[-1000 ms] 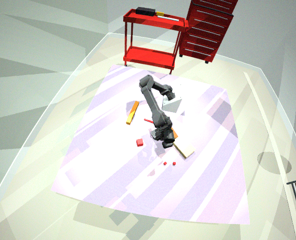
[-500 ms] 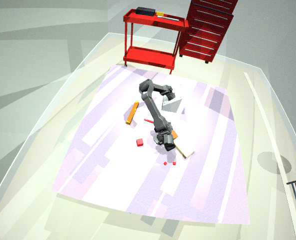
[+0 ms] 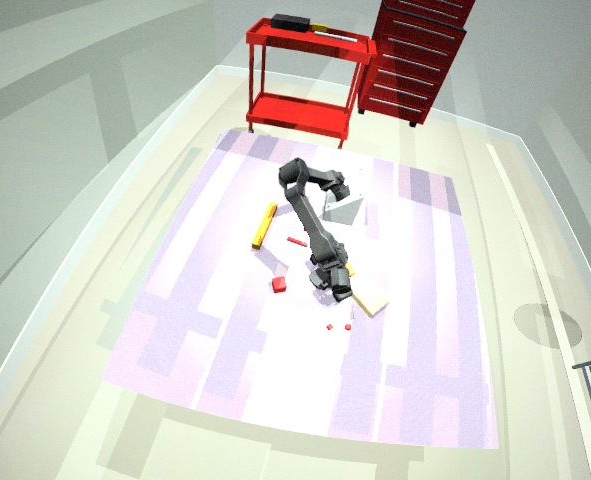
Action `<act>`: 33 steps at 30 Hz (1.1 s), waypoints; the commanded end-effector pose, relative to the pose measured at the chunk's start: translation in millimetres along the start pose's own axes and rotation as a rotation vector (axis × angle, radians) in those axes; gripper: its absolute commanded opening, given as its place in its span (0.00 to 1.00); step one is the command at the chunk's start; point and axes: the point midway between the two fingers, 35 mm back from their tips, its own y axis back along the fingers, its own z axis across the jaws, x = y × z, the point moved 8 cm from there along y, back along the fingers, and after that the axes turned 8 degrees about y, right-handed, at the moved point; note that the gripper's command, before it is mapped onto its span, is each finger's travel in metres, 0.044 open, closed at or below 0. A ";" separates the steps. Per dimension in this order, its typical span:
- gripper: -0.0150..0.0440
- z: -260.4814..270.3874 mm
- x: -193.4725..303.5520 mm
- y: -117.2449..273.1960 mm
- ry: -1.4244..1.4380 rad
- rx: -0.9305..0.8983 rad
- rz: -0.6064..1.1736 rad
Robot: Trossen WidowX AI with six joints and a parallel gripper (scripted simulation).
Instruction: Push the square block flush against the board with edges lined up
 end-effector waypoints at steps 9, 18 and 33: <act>0.25 3.4 13.2 0.3 -0.003 -0.001 -0.002; 0.25 5.4 22.7 0.4 -0.003 -0.002 -0.002; 0.25 8.3 38.5 0.4 -0.002 -0.003 0.000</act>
